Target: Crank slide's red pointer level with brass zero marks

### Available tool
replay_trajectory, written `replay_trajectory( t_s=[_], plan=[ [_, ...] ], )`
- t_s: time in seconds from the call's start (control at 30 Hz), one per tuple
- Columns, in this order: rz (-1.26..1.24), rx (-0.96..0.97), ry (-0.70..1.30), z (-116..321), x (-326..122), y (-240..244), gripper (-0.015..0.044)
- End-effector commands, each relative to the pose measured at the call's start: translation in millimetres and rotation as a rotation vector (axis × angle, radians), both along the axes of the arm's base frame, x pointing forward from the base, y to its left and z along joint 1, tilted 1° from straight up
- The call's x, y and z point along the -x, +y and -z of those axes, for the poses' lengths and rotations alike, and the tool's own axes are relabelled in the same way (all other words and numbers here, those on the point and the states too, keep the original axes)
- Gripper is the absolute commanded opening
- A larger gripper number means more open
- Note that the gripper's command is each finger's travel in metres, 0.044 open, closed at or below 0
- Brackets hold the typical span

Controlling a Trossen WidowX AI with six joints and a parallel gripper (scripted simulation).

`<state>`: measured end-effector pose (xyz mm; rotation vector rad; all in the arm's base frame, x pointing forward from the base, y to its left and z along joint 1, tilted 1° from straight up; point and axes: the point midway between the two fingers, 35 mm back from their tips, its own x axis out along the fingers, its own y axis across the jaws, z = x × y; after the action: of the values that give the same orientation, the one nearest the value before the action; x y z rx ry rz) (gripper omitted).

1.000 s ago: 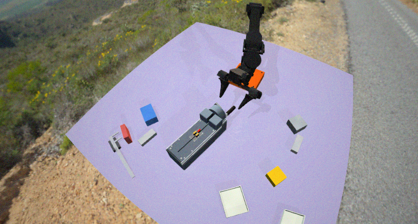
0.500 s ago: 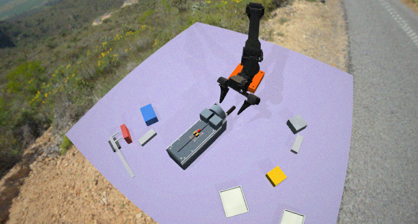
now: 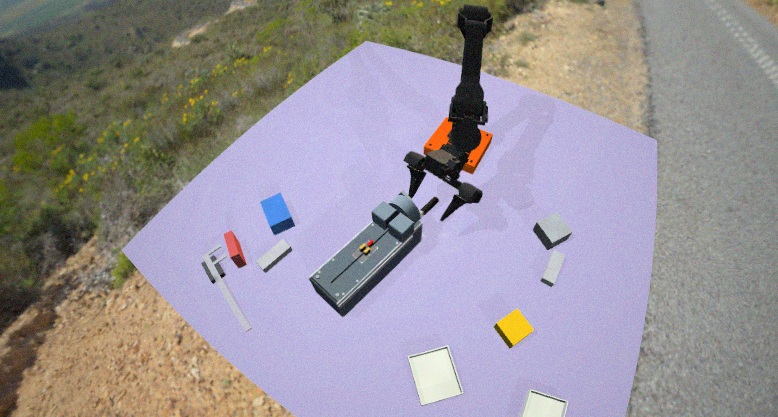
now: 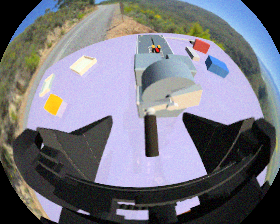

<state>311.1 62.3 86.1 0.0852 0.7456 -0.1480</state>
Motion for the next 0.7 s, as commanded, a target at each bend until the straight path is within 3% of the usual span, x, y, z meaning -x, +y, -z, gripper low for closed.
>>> replay_trajectory(
  t_s=[0.0,0.57,0.67],
  plan=[
    [0.004,0.003,0.006,8,2,-1,0.044],
    [0.004,0.003,0.007,32,3,-2,0.044],
    [0.004,0.003,0.007,32,3,-2,0.0361]
  ],
)
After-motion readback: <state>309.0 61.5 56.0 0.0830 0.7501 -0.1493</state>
